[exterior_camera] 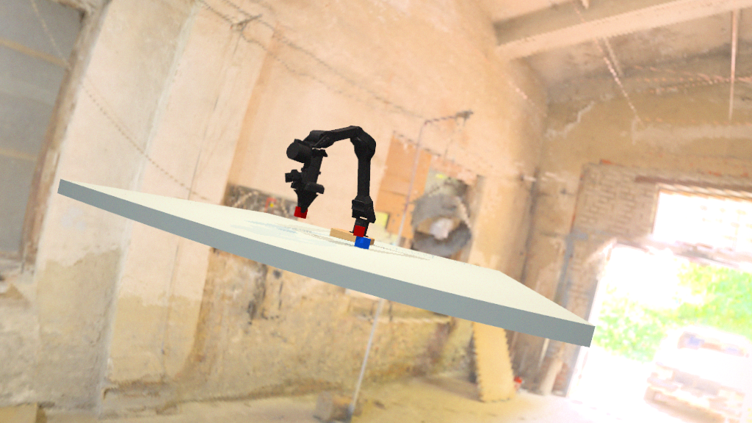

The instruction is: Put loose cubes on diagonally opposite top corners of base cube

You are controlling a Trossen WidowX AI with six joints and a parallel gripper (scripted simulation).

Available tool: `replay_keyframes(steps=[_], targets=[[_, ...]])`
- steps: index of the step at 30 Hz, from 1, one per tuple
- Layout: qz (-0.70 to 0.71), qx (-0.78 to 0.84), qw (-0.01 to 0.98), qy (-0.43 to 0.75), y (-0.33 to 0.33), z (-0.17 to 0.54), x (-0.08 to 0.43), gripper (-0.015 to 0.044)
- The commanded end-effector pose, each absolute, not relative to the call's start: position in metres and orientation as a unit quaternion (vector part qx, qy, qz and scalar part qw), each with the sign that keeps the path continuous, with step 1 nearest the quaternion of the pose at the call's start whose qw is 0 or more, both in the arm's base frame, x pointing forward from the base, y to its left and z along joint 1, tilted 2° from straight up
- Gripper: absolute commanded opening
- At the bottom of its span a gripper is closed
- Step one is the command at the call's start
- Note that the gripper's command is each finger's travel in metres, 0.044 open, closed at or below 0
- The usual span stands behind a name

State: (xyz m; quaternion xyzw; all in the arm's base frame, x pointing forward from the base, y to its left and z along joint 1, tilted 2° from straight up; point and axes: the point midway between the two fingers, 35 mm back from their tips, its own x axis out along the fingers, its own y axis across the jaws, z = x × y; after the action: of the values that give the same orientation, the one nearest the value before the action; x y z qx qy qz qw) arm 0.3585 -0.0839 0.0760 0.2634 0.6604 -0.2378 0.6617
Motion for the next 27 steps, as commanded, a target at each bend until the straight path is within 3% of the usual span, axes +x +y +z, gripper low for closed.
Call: replay_keyframes(steps=[1,27], targets=[[-0.237,0.263,0.665,0.658,-0.085,0.090,0.359,0.0105],[-0.244,0.267,0.662,0.657,-0.062,0.135,0.352,0.0105]])
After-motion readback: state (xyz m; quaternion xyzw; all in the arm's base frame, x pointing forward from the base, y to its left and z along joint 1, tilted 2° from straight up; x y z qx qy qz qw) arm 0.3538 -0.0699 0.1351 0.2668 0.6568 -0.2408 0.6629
